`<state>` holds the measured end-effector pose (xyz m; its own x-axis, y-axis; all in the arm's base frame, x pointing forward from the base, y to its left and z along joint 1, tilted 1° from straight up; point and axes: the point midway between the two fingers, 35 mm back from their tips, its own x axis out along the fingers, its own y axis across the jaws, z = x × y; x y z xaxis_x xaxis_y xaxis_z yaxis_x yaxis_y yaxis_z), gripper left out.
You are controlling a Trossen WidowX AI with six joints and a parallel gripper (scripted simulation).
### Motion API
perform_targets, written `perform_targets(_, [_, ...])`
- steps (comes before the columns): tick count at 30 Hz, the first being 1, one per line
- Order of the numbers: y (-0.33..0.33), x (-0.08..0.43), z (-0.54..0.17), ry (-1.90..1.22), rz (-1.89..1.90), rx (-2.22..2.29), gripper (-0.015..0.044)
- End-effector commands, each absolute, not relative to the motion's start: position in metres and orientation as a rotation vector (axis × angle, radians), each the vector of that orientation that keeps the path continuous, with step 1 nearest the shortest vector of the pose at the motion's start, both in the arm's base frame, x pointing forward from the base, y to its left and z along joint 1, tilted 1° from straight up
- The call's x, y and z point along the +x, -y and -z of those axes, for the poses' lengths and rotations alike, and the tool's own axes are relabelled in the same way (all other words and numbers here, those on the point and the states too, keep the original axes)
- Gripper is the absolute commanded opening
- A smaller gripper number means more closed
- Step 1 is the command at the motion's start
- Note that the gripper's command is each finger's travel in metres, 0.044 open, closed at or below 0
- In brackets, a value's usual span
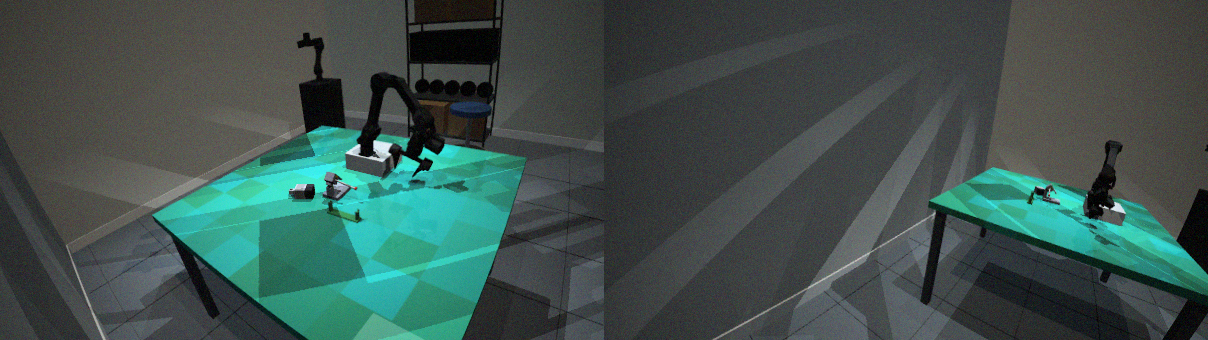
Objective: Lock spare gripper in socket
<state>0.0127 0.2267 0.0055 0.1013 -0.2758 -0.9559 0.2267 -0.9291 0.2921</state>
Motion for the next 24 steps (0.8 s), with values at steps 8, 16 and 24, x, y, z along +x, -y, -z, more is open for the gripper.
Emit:
perform_targets(8, [-0.235, 0.086, -0.036, 0.449, 2.165, 2.235, 0.0300])
perform_targets(16, [-0.205, 0.181, -0.079, 1.081, 2.418, 2.447, 0.0300])
perform_targets(24, [-0.132, 0.252, -0.124, 1.890, 2.528, 2.516, 0.0300])
